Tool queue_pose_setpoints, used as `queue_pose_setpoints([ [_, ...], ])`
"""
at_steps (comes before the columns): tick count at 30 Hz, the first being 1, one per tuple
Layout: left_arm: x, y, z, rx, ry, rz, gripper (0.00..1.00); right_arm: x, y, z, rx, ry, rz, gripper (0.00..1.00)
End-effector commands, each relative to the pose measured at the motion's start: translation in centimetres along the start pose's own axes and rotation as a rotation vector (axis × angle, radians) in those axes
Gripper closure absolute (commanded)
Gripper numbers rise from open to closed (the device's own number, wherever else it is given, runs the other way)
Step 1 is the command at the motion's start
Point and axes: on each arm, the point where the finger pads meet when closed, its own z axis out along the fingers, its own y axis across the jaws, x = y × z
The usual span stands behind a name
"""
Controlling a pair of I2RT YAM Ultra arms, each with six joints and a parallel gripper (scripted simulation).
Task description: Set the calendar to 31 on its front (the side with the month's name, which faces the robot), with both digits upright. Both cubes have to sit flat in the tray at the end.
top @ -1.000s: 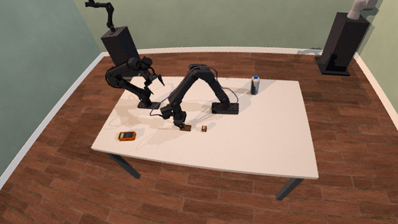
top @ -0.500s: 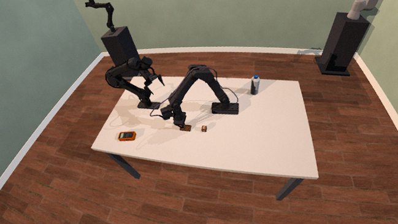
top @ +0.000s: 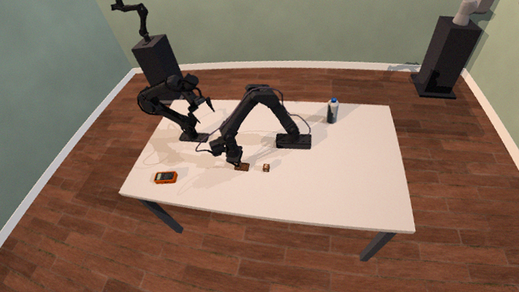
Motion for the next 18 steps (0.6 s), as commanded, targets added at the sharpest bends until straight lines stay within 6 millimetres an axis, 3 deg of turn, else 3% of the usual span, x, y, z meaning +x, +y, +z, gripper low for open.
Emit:
queue_pose_setpoints([
  [1, -0.1, 0.0, -0.2, -0.012, -0.008, 0.005, 0.89, -1.0, 0.3, -0.6, -0.006, -0.021, 0.007, 0.0],
  [2, 0.0, -0.1, -0.7, -0.01, -0.004, 0.005, 0.77, -1.0, 0.3, -0.6, -0.006, -0.021, 0.007, 0.0],
  [3, -0.1, 0.0, -1.1, -0.012, -0.008, 0.005, 0.74, -1.0, 0.3, -0.6, -0.006, -0.021, 0.007, 0.0],
  [10, -0.3, 0.0, -5.5, -0.016, -0.013, 0.006, 0.74, -1.0, 0.3, -0.6, -0.006, -0.021, 0.007, 0.0],
  [18, -0.5, 0.1, -5.6, -0.031, -0.022, -0.015, 0.74, -0.4, 0.4, -0.5, -0.017, 0.005, -0.024, 0.0],
])
